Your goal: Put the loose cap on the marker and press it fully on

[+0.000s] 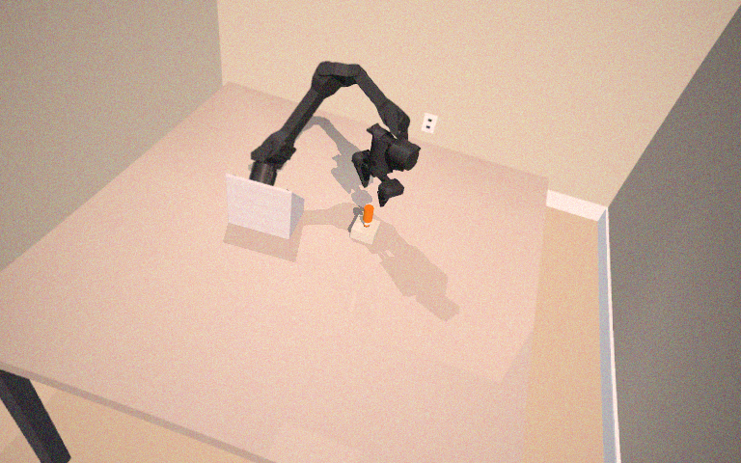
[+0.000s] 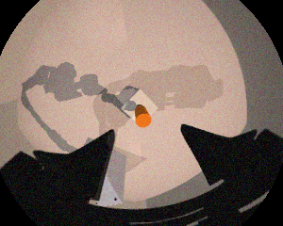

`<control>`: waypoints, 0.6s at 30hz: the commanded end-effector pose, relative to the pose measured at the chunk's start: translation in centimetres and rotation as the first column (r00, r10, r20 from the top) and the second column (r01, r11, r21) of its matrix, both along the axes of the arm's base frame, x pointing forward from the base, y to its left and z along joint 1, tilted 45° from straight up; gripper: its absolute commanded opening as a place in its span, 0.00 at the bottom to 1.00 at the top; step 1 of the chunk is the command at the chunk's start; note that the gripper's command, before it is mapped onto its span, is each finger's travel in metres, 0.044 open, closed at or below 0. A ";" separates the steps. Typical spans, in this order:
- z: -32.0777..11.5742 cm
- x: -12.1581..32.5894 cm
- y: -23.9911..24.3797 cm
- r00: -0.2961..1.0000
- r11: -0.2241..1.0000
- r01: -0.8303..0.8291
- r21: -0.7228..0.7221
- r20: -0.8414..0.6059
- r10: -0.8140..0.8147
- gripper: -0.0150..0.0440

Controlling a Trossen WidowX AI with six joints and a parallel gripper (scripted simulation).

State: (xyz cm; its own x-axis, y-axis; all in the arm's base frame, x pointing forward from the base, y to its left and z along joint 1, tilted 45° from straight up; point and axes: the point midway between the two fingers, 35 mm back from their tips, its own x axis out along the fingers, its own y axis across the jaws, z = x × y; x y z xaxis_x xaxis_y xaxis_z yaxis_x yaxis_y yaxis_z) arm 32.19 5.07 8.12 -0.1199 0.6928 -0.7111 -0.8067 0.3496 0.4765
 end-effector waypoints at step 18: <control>-0.9 -0.6 0.6 0.668 0.832 0.488 -0.264 -0.501 -0.550 0.25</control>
